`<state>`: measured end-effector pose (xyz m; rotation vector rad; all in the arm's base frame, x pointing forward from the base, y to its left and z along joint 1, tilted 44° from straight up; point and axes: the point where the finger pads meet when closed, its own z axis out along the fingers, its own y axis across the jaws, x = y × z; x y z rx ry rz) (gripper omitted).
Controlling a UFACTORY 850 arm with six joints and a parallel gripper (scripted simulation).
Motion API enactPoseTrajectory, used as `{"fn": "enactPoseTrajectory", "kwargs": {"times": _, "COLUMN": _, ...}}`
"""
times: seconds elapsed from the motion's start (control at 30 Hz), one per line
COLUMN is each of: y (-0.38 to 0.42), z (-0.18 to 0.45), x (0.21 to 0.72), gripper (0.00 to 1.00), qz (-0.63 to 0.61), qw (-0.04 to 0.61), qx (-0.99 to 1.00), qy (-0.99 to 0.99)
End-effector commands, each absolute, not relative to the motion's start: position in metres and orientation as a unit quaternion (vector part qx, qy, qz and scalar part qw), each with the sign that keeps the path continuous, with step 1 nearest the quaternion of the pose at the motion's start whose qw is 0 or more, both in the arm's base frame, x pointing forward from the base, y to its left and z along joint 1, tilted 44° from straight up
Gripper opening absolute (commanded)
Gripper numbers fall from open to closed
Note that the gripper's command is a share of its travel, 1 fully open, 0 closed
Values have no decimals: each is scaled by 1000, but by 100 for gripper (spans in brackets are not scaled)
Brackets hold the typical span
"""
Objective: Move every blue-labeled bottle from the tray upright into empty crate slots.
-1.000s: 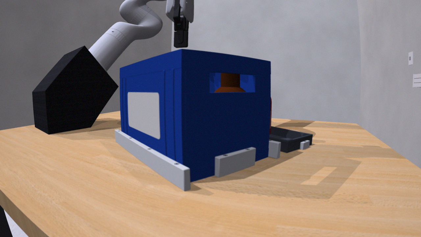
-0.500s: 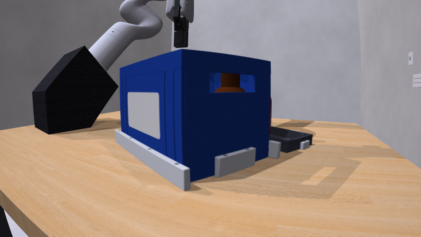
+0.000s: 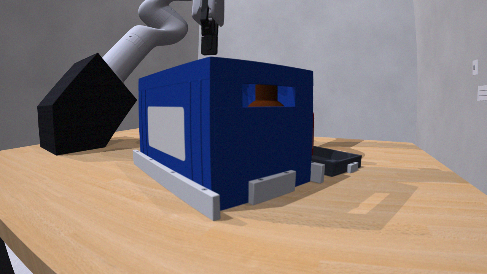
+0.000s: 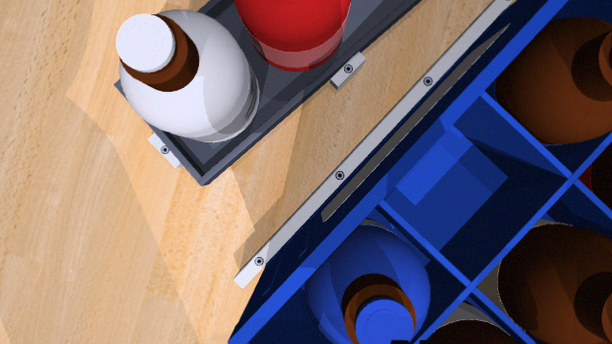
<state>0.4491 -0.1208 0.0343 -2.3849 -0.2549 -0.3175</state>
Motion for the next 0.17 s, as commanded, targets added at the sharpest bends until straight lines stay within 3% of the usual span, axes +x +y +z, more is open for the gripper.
{"fn": "enactPoseTrajectory", "kwargs": {"times": 0.0, "y": -122, "z": 35, "x": 450, "gripper": 0, "qz": -124, "qw": 353, "qx": -922, "qy": -99}}
{"fn": "enactPoseTrajectory", "kwargs": {"times": 0.13, "y": -122, "z": 35, "x": 450, "gripper": 0, "qz": -124, "qw": 353, "qx": -922, "qy": -99}}
